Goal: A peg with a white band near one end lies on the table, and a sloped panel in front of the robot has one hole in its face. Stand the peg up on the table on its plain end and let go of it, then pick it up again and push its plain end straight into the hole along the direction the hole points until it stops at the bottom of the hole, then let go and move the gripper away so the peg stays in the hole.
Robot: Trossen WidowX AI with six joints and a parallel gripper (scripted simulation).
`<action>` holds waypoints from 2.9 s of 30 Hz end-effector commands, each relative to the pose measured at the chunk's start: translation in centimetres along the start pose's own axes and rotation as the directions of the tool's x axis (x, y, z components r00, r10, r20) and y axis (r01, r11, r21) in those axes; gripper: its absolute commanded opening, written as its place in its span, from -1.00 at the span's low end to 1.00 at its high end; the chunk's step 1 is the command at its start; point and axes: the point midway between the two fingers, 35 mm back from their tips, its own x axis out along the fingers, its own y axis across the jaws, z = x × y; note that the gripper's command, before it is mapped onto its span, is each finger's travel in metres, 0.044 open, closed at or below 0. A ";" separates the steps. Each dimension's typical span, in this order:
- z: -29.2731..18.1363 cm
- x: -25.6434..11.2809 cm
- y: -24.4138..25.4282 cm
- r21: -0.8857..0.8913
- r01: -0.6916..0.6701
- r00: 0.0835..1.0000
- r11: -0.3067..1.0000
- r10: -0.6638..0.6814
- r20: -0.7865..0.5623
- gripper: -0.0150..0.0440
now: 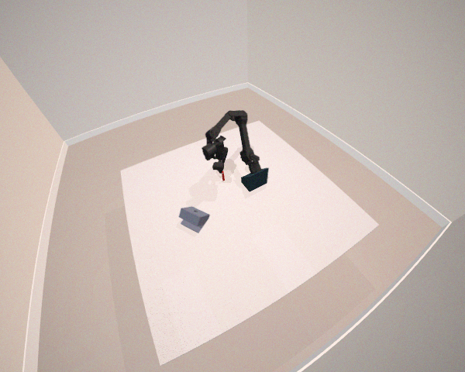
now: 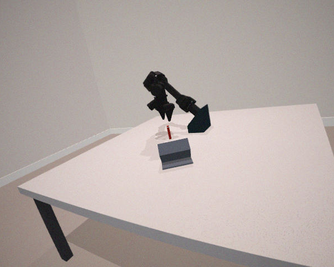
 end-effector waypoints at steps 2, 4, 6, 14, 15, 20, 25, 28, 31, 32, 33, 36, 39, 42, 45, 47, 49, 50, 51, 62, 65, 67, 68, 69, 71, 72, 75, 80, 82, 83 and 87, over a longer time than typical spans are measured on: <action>0.0 0.1 0.0 0.133 0.001 1.000 0.991 -0.001 0.002 1.00; 0.0 0.1 0.0 0.184 0.001 1.000 0.983 -0.001 0.002 1.00; 0.0 0.2 0.0 0.234 0.001 1.000 0.972 -0.001 0.003 1.00; 0.0 0.3 0.0 0.428 0.000 1.000 0.904 -0.001 0.003 1.00; 0.0 0.3 0.0 0.451 0.000 1.000 0.892 -0.001 0.003 1.00; 0.0 0.4 0.0 0.562 0.000 1.000 0.827 -0.001 0.003 1.00; 0.0 0.5 0.0 0.664 -0.001 1.000 0.748 -0.001 0.003 1.00; 0.0 0.5 0.0 0.719 -0.001 1.000 0.695 -0.001 0.003 1.00; 0.0 0.6 0.0 0.771 -0.001 1.000 0.637 -0.001 0.003 1.00; 0.0 0.6 0.0 0.787 -0.001 1.000 0.617 -0.001 0.003 1.00; 0.0 0.6 0.0 0.803 -0.001 1.000 0.596 -0.001 0.003 1.00; 0.0 0.7 0.0 0.846 -0.001 1.000 0.533 -0.001 0.002 1.00; 0.0 0.7 0.0 0.885 -0.001 1.000 0.466 -0.001 0.002 1.00; 0.0 0.8 0.0 0.918 -0.001 1.000 0.396 -0.001 0.002 1.00; 0.0 0.8 0.0 0.946 -0.002 1.000 0.324 -0.001 0.002 1.00; 0.0 0.9 0.0 0.962 -0.002 1.000 0.275 -0.001 0.002 1.00; 0.0 0.9 0.0 0.974 -0.002 1.000 0.225 -0.001 0.002 1.00; 0.0 0.9 0.0 0.980 -0.002 1.000 0.200 -0.001 0.002 1.00; 0.0 0.9 0.0 0.985 -0.002 1.000 0.174 -0.001 0.002 1.00; 0.0 1.1 0.0 0.994 -0.003 1.000 -0.108 -0.002 0.003 1.00; 0.0 1.1 0.0 0.983 -0.003 1.000 -0.184 -0.002 0.003 1.00; 0.0 1.2 0.0 0.972 -0.003 1.000 -0.235 -0.002 0.003 1.00; 0.0 1.2 0.0 0.966 -0.003 1.000 -0.260 -0.002 0.003 1.00; 0.0 1.2 0.0 0.959 -0.003 1.000 -0.284 -0.002 0.003 1.00; 0.0 1.2 0.0 0.943 -0.003 1.000 -0.333 -0.002 0.003 1.00; 0.0 1.2 0.0 0.934 -0.004 1.000 -0.358 -0.002 0.003 1.00; 0.0 1.3 -0.1 0.905 -0.004 1.000 -0.425 -0.002 0.003 1.00; 0.0 1.3 -0.1 0.898 -0.004 1.000 -0.440 -0.002 0.003 1.00; 0.0 1.4 0.0 0.898 -0.003 1.000 -0.440 -0.002 0.003 1.00; 0.0 1.5 0.0 0.898 -0.003 1.000 -0.440 -0.002 0.003 1.00; 0.0 2.0 0.0 0.898 -0.001 1.000 -0.440 0.000 0.002 1.00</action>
